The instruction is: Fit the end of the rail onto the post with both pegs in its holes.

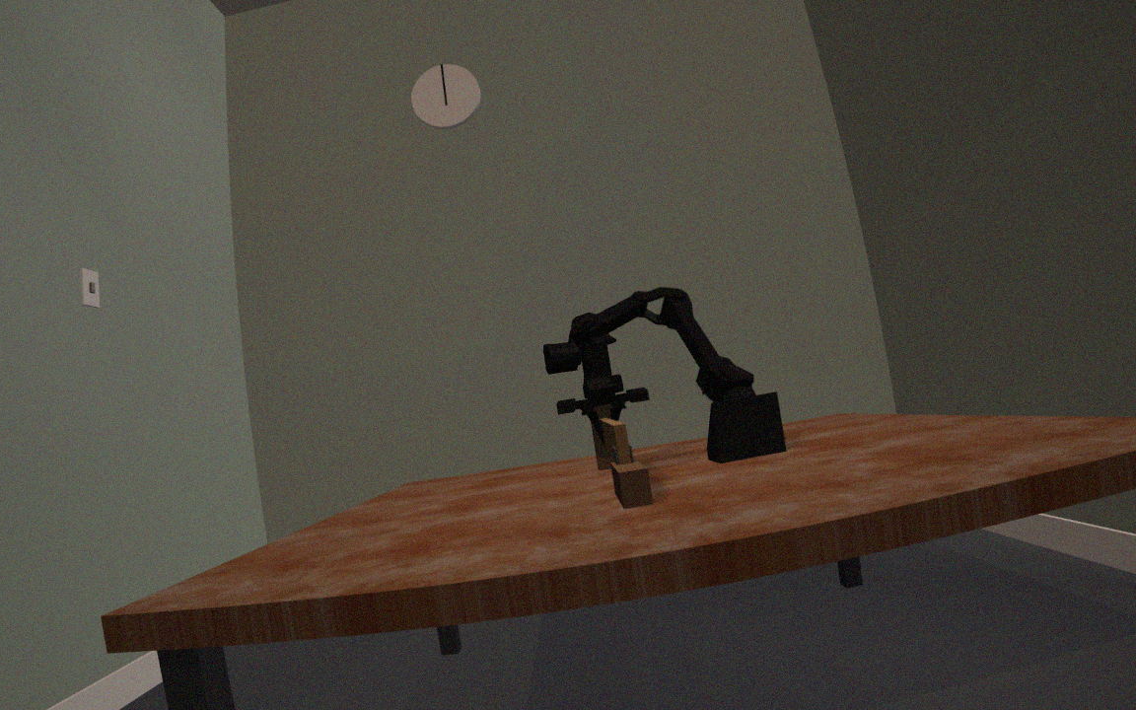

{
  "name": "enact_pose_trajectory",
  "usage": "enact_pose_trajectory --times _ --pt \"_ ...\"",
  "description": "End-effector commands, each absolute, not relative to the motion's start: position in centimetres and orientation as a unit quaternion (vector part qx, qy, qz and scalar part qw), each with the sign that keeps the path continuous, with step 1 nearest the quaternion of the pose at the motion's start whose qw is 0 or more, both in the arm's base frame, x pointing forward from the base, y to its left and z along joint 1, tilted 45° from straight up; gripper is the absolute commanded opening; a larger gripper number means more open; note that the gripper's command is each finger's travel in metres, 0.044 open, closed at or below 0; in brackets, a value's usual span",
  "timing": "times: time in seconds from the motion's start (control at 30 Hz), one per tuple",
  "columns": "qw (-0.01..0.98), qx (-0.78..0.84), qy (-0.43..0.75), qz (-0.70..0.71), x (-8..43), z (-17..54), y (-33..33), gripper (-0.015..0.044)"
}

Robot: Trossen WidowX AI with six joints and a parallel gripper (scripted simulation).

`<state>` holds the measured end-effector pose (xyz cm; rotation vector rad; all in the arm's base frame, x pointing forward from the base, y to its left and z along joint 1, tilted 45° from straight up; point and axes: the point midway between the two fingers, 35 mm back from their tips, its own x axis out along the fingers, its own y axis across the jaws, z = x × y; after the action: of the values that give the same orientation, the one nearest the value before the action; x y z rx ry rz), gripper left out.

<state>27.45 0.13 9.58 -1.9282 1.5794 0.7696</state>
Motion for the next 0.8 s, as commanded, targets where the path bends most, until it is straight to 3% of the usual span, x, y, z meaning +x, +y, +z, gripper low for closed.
enact_pose_trajectory --times 0.0,0.77 --pt "0.262 -0.714 0.583 0.286 27.47 9.73 0.06 0.0000" --pt "0.262 -0.714 0.583 0.286 27.55 10.18 -0.50 0.0000"
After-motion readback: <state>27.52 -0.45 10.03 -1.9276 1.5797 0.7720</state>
